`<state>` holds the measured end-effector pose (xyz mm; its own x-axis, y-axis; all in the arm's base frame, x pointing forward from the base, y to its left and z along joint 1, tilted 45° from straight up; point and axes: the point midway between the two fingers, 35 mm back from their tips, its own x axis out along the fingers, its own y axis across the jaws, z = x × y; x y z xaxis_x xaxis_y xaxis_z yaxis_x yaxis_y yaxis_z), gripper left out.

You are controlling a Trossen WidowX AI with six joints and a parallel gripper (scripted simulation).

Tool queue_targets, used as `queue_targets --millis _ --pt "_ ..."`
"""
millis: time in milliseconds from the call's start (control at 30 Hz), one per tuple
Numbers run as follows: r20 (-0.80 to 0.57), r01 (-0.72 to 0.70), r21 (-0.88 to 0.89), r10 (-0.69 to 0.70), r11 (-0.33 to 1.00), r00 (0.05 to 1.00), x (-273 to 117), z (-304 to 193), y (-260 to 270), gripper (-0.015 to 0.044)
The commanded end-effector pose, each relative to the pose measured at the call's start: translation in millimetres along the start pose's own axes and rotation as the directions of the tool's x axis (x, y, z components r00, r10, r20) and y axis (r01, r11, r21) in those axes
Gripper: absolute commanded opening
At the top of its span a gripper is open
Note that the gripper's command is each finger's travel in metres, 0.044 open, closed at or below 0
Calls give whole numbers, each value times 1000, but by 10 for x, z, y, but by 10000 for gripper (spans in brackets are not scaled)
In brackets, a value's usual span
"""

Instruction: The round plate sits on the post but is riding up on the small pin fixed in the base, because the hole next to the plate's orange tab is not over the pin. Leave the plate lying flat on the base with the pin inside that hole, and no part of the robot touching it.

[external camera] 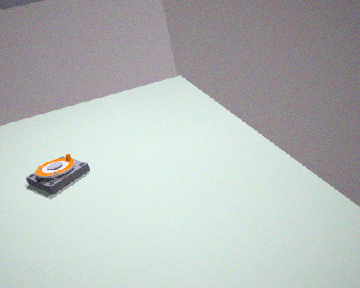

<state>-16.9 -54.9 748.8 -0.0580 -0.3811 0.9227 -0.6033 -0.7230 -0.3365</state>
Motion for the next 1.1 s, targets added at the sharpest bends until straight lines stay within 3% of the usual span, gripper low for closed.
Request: queue_targets --millis 0,233,333,467,600,767,833,1033,1067 --pt "-8 -2 -6 2 1000 1000 -4 -22 7 374" --pt "-346 -140 -140 84 980 935 -296 -1071 199 190" --pt "-381 -159 -161 87 974 920 -368 -1108 171 111" --pt "-597 -232 -207 65 950 800 -792 -1780 2 6" --pt "-707 -255 -243 9 936 708 -1101 -2098 -227 0" --pt "-851 -275 -322 -149 906 504 -1772 -2475 -829 0" --pt "-870 -273 -321 -168 907 464 -1902 -2513 -908 0" --pt "-931 -242 -358 -324 902 170 -2871 -2580 -1572 0" --pt "-931 -241 -361 -330 901 160 -2905 -2576 -1599 0"
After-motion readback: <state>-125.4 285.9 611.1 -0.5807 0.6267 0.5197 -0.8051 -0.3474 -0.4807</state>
